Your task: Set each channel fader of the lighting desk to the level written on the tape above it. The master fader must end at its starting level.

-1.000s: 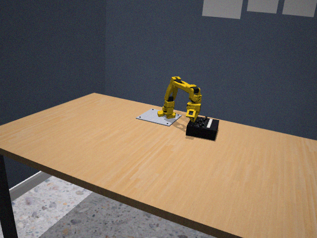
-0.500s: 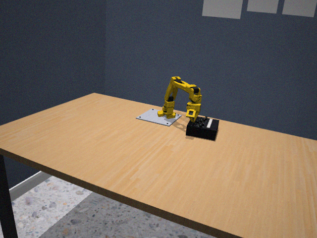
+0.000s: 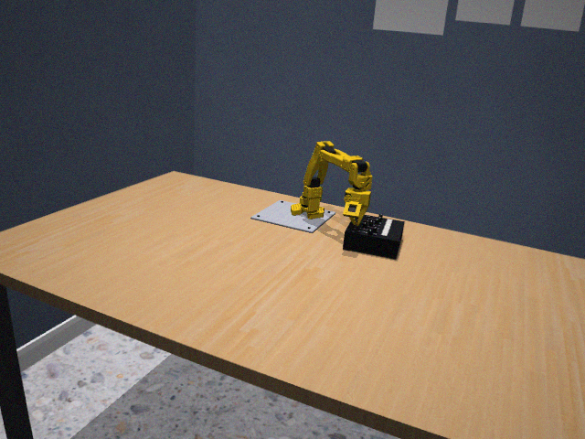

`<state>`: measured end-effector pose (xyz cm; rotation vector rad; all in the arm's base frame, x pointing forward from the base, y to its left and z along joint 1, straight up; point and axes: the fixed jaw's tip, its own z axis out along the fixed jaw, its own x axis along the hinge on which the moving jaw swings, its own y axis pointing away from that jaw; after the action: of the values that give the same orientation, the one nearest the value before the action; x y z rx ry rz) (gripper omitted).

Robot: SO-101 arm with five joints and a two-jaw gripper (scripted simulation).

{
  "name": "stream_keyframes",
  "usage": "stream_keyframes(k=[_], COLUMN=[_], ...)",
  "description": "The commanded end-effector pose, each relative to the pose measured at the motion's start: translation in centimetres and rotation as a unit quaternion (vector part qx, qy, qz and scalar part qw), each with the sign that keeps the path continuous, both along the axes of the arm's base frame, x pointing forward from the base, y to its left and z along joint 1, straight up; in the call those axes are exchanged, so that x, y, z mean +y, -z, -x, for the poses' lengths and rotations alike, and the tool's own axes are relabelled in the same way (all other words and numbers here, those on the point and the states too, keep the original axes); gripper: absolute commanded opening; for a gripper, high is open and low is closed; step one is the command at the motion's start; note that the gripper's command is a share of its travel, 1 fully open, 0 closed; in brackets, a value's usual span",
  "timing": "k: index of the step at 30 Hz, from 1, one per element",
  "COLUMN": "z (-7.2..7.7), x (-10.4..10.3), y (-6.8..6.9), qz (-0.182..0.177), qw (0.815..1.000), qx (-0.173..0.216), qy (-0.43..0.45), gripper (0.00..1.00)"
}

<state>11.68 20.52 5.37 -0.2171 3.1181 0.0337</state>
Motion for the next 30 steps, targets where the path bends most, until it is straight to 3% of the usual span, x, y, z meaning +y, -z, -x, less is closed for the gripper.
stream_keyframes(k=[1,30], z=[0.16,0.27], x=[-0.4,0.16], y=[0.43,0.27], qz=[0.013,0.013], qw=[1.0,1.0], qx=[0.008,0.008], qy=[-0.001,-0.001], gripper=[0.0,0.0])
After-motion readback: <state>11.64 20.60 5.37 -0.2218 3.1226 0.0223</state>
